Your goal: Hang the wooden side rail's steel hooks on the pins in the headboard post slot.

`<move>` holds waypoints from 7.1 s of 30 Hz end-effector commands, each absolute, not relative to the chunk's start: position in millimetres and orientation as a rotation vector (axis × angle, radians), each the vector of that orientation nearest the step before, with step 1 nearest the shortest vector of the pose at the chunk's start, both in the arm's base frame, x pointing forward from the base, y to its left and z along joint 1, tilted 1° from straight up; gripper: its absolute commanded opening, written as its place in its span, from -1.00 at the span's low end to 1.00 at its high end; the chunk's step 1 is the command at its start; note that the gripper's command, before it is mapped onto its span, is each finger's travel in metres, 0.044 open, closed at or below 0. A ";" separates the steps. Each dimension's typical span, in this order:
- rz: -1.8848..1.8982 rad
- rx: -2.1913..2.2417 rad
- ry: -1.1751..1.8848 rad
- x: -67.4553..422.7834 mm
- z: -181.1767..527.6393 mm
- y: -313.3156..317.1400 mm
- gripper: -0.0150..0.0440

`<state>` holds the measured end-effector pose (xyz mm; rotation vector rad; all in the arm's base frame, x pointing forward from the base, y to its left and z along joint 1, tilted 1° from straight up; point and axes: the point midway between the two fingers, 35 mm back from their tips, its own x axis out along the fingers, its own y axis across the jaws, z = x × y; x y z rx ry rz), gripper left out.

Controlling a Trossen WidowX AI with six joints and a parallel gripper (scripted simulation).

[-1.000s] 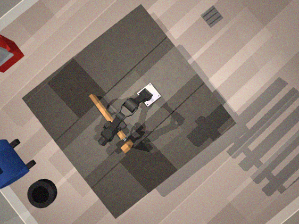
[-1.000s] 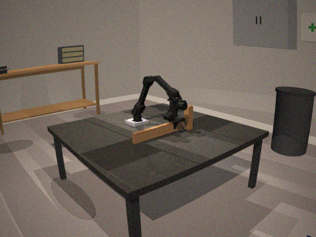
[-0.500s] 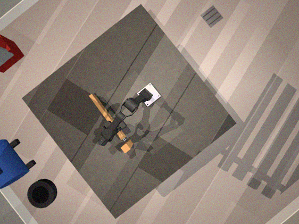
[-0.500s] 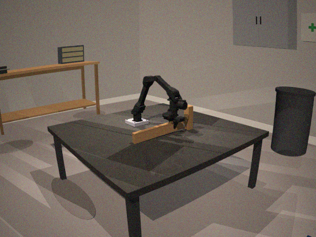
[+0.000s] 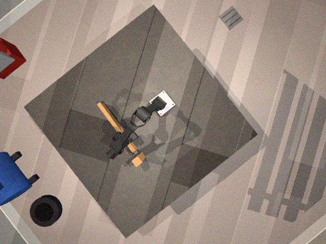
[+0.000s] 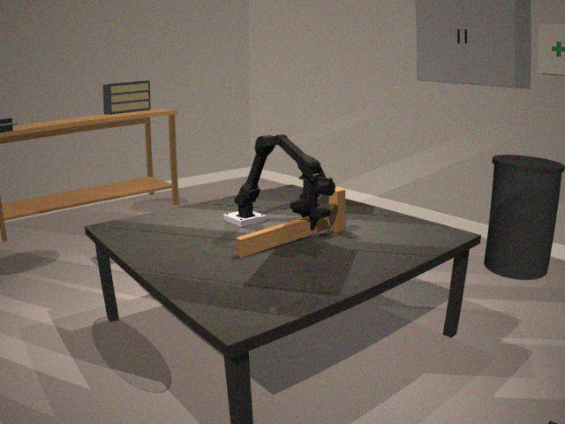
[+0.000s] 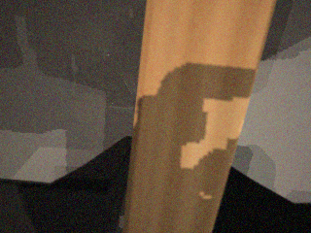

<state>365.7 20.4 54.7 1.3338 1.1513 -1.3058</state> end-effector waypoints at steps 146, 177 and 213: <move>-1.291 1.347 1.133 372.0 57.1 35.1 -0.49; -1.291 1.347 1.133 373.7 57.6 37.8 -0.49; -1.291 1.347 1.133 374.4 57.8 41.7 -0.49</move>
